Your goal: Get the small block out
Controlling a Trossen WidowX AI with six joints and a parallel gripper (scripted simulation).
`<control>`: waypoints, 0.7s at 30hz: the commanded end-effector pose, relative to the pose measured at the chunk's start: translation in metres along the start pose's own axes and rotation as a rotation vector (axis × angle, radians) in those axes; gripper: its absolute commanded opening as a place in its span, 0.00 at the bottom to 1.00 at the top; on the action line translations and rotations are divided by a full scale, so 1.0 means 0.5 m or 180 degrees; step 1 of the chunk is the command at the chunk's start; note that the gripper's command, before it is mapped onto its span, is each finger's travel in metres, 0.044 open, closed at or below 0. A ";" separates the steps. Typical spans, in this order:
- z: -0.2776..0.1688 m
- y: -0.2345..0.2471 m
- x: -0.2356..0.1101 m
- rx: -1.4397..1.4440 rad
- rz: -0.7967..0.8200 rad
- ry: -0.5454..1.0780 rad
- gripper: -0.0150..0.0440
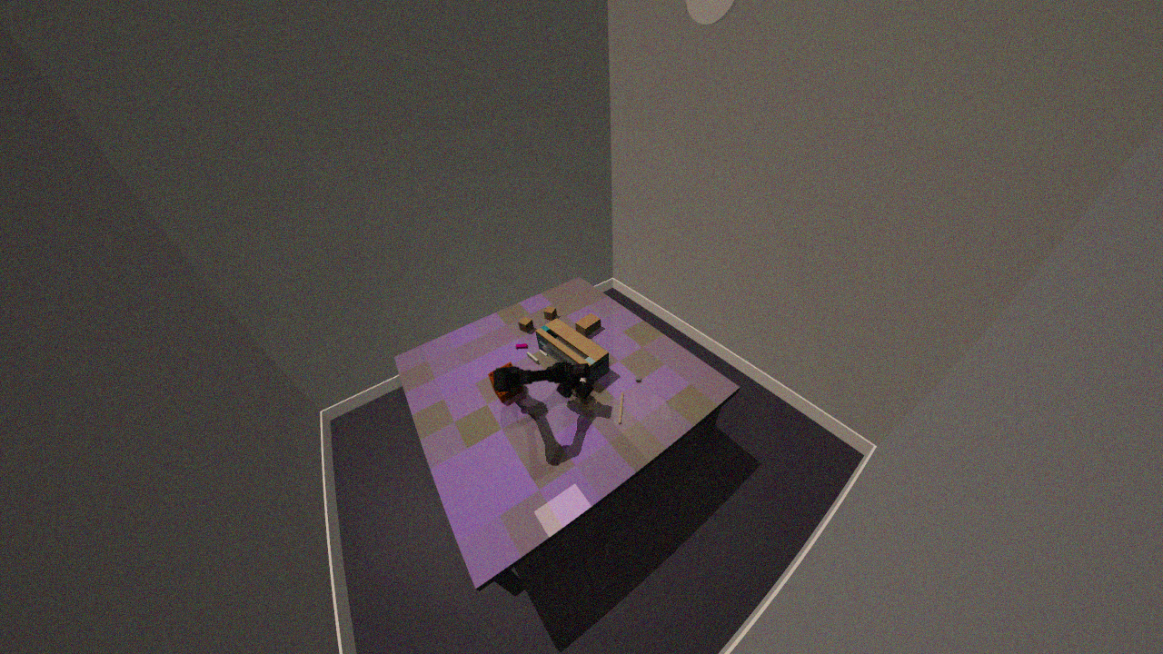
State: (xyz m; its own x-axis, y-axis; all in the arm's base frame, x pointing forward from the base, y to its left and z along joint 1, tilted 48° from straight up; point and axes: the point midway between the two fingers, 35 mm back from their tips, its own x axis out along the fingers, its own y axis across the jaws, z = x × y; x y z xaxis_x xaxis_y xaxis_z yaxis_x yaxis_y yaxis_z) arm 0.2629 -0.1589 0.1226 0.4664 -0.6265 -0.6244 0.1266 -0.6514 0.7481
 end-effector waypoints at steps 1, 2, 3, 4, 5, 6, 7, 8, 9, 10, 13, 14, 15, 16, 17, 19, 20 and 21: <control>-0.004 0.003 -0.003 -0.0077 0.0014 0.0024 0.26; -0.011 0.007 -0.010 -0.0109 0.0024 0.0043 0.25; -0.015 0.006 -0.017 -0.0098 0.0017 0.0039 0.25; -0.019 0.005 -0.025 -0.0087 0.0010 0.0034 0.25; -0.023 0.004 -0.033 -0.0077 0.0004 0.0030 0.25; -0.027 0.003 -0.041 -0.0066 -0.0001 0.0026 0.25; -0.031 0.003 -0.049 -0.0057 -0.0005 0.0022 0.25; -0.034 0.002 -0.057 -0.0047 -0.0009 0.0018 0.25; -0.037 0.001 -0.065 -0.0038 -0.0011 0.0015 0.25; -0.040 0.001 -0.074 -0.0030 -0.0013 0.0011 0.25; -0.048 0.000 -0.100 -0.0005 -0.0014 0.0003 0.25; -0.050 0.000 -0.107 0.0001 -0.0013 0.0001 0.25; -0.051 0.000 -0.111 0.0005 -0.0012 0.0000 0.25; -0.051 0.000 -0.113 0.0006 -0.0011 0.0000 0.25; -0.051 0.000 -0.113 0.0006 -0.0011 0.0000 0.25; -0.051 0.000 -0.113 0.0006 -0.0011 0.0000 0.25; -0.051 -0.001 -0.113 -0.0017 -0.0013 -0.0002 0.25; -0.052 -0.002 -0.113 -0.0086 -0.0017 -0.0007 0.25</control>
State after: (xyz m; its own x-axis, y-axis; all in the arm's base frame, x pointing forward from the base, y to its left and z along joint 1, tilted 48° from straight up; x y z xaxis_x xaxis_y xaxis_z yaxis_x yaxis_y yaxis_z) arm 0.2586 -0.1147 0.1579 0.4596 -0.6223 -0.6336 0.1414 -0.6531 0.7440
